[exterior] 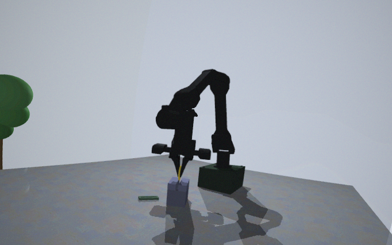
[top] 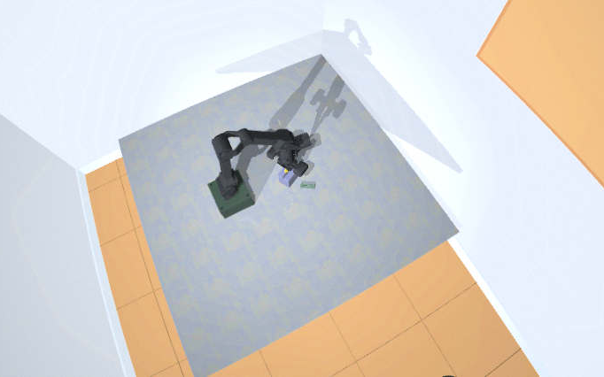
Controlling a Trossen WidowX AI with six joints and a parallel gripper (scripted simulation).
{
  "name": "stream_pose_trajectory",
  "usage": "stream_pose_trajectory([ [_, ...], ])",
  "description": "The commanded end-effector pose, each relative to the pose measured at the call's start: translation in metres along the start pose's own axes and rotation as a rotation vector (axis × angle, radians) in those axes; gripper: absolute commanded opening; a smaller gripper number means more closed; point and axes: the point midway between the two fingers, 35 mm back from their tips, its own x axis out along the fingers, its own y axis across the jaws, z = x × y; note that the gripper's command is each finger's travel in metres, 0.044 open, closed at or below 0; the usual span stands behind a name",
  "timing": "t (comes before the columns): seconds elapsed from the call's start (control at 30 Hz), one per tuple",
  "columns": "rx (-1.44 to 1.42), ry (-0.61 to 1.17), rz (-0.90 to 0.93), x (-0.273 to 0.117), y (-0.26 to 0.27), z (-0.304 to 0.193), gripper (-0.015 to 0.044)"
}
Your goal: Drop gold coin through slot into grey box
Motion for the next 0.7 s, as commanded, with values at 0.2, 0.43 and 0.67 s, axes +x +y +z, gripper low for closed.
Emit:
stream_pose_trajectory([
  [0.2, 0.0, 0.0, 0.0, 0.002, 0.0, 0.0, 0.0105],
  [0.43, 0.0, 0.0, 0.0, 0.002, 0.0, 0.0, 0.0161],
  [0.67, 0.0, 0.0, 0.0, -0.007, 0.0, 0.0, 0.0239],
])
